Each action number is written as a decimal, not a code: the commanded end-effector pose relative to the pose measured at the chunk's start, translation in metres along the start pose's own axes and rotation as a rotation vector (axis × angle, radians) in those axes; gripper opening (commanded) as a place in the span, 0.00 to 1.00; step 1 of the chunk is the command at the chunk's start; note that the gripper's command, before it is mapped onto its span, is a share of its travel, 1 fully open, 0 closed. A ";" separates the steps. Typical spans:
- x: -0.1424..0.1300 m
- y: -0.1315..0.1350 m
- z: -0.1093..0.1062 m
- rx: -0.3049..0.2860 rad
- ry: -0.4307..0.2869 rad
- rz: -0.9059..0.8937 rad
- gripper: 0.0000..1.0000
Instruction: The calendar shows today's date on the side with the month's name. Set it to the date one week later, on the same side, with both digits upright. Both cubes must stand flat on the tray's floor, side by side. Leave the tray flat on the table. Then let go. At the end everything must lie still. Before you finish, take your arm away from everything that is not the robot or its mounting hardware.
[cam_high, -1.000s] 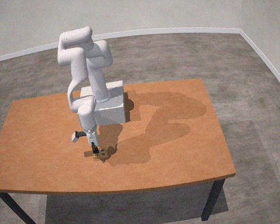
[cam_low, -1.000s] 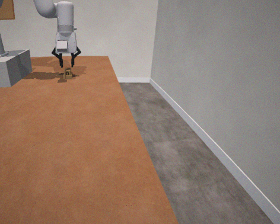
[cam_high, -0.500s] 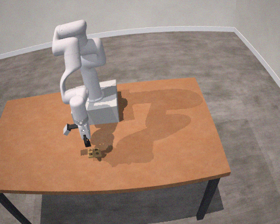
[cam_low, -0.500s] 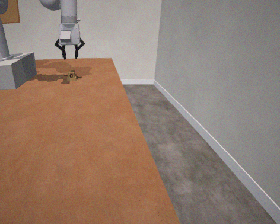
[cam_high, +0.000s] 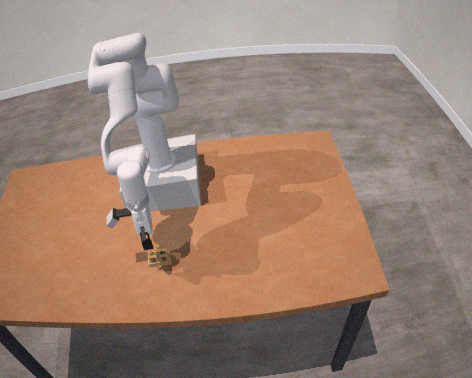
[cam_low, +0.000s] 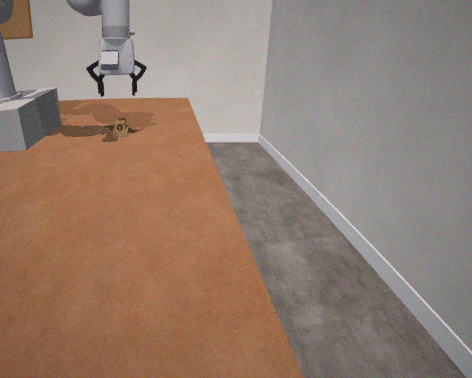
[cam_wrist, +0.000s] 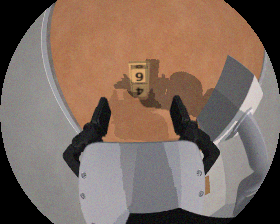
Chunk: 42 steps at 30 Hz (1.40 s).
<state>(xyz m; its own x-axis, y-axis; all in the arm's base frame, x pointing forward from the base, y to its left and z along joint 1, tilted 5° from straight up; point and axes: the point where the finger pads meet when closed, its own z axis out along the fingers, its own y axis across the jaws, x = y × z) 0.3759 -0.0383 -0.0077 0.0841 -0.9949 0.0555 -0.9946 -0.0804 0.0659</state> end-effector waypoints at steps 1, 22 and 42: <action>0.000 -0.002 -0.001 0.004 0.001 0.000 1.00; 0.000 -0.001 -0.041 0.004 0.001 0.000 1.00; 0.000 -0.001 -0.071 0.004 0.001 0.000 1.00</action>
<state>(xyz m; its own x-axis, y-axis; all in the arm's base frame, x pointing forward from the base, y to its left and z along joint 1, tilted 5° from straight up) 0.3799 -0.0342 0.0608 0.0841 -0.9949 0.0555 -0.9946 -0.0804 0.0660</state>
